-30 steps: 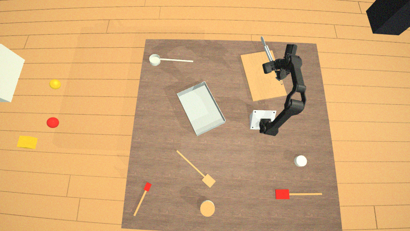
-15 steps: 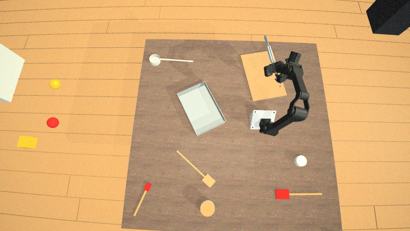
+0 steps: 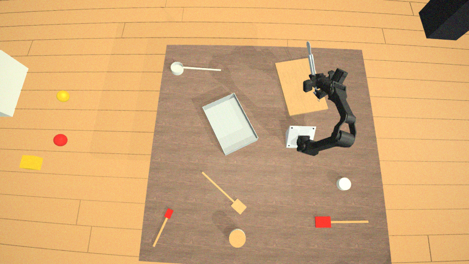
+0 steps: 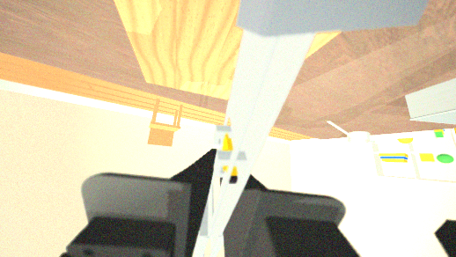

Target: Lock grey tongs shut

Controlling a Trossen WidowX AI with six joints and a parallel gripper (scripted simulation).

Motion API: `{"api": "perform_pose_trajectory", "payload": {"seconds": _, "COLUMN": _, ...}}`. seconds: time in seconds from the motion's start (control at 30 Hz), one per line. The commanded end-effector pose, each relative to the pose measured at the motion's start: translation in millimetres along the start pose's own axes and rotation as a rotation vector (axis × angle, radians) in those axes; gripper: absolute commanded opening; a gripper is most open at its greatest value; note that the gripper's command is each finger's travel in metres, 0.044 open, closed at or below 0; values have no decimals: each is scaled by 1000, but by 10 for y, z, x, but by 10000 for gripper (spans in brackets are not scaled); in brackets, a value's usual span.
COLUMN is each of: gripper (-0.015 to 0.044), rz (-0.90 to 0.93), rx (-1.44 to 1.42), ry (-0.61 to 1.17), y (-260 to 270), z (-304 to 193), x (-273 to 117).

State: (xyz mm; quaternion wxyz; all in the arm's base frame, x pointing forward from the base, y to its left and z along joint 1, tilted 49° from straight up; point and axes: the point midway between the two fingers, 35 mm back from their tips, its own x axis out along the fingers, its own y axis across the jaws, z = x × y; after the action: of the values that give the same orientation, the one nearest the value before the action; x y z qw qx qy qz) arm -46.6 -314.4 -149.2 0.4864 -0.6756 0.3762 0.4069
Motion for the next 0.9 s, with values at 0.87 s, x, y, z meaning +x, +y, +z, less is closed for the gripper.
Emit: {"api": "perform_pose_trajectory", "payload": {"seconds": 0.87, "gripper": -150, "rz": 17, "rx": -47, "ry": 213, "y": -117, "z": 60, "x": -225}}
